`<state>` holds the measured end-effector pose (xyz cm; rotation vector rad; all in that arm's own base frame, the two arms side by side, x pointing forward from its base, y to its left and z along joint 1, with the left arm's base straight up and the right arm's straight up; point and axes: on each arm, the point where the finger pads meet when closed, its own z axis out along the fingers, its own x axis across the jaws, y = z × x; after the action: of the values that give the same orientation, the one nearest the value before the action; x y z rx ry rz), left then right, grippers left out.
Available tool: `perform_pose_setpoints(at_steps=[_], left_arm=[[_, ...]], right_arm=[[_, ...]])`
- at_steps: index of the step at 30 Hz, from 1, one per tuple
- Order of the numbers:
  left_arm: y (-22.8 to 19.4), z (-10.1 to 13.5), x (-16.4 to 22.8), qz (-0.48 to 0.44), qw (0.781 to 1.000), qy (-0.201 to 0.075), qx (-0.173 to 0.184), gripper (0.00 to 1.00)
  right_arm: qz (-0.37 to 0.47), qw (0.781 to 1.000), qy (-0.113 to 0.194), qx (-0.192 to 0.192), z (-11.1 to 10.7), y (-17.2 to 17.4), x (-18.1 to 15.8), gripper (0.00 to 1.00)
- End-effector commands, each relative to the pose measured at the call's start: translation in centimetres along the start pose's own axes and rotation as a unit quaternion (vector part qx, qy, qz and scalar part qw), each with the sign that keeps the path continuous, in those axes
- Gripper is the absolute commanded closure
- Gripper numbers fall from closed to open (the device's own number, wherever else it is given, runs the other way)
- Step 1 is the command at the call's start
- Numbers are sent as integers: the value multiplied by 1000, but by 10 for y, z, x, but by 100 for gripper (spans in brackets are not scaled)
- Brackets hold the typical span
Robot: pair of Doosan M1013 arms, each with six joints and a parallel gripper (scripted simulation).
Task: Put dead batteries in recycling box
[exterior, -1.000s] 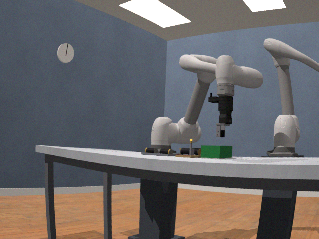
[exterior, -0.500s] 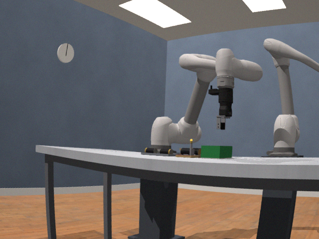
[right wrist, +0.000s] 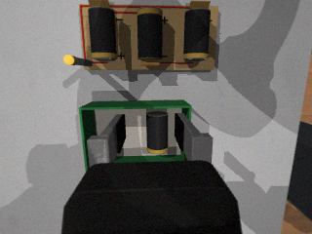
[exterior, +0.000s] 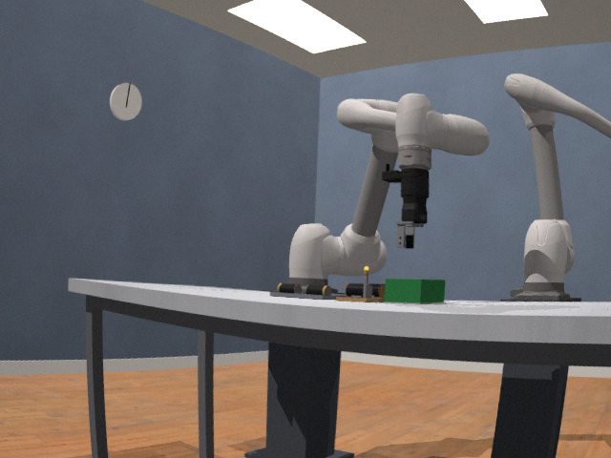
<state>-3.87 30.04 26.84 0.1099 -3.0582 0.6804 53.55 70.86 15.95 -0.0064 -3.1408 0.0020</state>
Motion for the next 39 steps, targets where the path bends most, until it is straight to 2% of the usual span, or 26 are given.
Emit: perform_pose_setpoints(at_steps=[1,5,7,13,18,22,39], left_arm=[[0,-1,0,0,1000,0,-1,0],[0,-1,0,0,1000,0,-1,0],[0,-1,0,0,1000,0,-1,0],[0,-1,0,0,1000,0,-1,0],[0,-1,0,0,1000,0,-1,0],[0,-1,0,0,1000,0,-1,0],[0,-1,0,0,1000,0,-1,0]], right_arm=[[0,1000,-1,-2,-2,-33,-9,10],[0,1000,-1,-2,-2,-95,-25,10],[0,1000,-1,-2,-2,-95,-25,10],[0,1000,-1,-2,-2,-179,-46,10],[0,1000,-1,-2,-2,-218,-56,10],[0,1000,-1,-2,-2,-227,-58,10],[-1,1000,-1,-2,-2,-228,-58,10]])
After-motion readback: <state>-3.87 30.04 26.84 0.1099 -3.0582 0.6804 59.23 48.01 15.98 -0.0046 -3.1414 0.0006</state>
